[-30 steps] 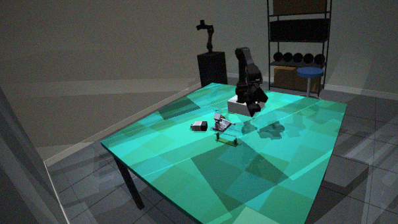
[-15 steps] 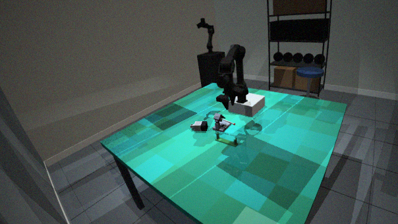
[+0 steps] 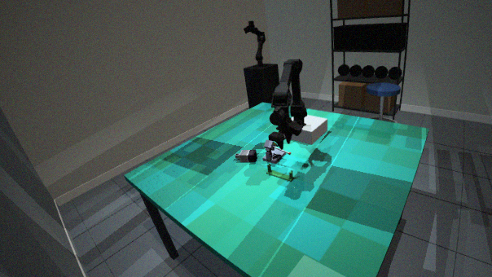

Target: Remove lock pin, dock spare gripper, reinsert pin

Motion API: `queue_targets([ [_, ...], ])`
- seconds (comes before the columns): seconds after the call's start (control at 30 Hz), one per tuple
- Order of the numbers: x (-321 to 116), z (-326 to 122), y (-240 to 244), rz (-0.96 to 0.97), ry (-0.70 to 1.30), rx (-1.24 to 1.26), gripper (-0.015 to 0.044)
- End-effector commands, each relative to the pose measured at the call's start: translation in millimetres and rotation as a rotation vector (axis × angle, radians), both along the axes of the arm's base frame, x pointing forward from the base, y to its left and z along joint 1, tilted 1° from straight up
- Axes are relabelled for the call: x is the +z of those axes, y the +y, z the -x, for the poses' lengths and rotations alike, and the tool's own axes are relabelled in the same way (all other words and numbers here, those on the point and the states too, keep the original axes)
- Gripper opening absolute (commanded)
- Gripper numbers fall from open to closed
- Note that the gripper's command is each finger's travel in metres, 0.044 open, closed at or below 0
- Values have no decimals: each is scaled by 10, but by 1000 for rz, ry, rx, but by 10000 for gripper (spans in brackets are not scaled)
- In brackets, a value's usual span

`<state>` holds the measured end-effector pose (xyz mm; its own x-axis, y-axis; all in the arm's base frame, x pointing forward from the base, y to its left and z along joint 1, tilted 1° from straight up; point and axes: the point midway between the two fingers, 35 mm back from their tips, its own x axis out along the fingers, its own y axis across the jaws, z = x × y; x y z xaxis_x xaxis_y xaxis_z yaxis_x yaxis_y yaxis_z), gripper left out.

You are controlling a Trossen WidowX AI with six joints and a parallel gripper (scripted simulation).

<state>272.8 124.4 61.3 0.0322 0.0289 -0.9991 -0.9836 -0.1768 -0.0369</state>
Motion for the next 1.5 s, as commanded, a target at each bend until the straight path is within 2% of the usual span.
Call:
queue_targets([
  [0.0, -88, 23, 1, 0, 13, -4, 300],
  [1.0, -574, 19, 5, 0, 14, -4, 300],
  [1.3, -585, 20, 5, 0, 14, -4, 300],
  [1.47, -585, 20, 5, 0, 14, -4, 169],
])
